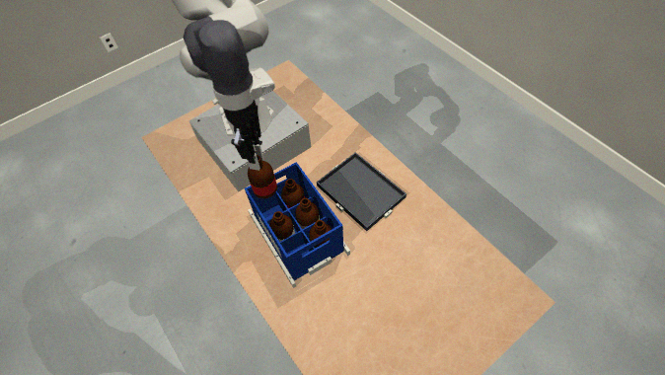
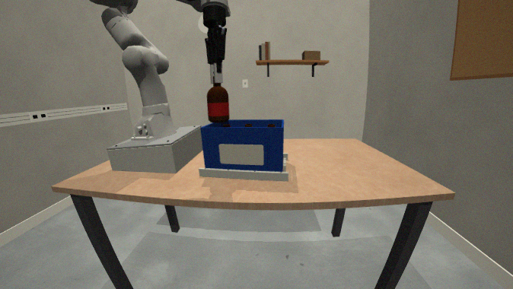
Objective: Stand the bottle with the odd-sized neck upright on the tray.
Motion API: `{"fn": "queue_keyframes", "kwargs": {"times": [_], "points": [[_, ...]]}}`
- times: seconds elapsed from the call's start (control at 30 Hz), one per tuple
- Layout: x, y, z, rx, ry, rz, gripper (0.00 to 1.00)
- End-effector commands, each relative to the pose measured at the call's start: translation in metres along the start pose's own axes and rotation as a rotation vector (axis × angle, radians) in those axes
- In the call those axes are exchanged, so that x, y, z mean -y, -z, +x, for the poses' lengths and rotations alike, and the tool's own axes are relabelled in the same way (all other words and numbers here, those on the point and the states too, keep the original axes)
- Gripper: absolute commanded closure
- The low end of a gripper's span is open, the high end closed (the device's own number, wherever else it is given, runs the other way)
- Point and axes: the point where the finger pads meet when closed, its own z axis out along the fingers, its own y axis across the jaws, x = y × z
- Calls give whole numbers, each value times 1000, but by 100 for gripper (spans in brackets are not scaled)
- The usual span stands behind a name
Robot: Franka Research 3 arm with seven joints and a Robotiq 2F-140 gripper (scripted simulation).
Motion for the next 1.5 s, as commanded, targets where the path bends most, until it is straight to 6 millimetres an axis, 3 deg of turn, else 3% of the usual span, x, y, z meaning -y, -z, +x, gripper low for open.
{"fn": "queue_keyframes", "kwargs": {"times": [0.0,0.83,1.47], "points": [[1,2,4,-4,-3,-2,90],[11,2,19,-4,-3,-2,90],[27,2,44,-4,-3,-2,90]]}}
